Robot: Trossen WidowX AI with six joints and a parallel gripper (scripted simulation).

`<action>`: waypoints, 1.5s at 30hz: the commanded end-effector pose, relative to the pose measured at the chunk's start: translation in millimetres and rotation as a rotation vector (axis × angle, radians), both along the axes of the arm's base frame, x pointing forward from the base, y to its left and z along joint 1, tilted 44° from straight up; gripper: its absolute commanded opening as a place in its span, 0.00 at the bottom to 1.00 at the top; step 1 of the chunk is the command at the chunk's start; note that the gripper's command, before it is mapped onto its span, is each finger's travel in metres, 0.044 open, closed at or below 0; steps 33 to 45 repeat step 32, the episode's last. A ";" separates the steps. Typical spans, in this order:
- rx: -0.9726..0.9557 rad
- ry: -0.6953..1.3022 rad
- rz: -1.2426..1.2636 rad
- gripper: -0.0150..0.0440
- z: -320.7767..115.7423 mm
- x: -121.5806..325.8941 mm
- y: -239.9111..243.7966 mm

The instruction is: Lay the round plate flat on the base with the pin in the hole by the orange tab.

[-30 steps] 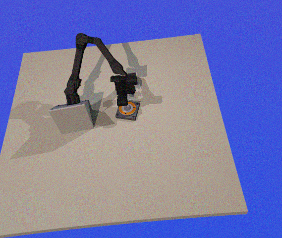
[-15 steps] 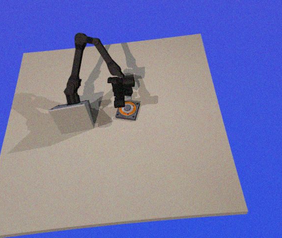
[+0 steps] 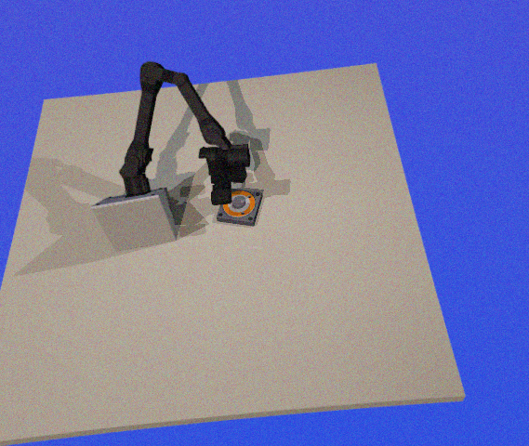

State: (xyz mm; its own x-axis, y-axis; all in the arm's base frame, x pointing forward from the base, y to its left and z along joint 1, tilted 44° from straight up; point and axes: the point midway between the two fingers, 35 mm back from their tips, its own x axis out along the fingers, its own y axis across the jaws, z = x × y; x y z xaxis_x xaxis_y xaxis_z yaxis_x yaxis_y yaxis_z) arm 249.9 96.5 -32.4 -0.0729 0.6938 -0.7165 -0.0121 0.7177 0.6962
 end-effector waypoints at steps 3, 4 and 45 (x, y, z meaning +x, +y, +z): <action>-0.004 0.003 0.002 0.25 4.9 -0.4 -8.4; -0.005 0.003 0.002 0.25 8.6 0.1 -12.0; -0.002 0.007 -0.004 0.25 23.8 -1.7 -27.4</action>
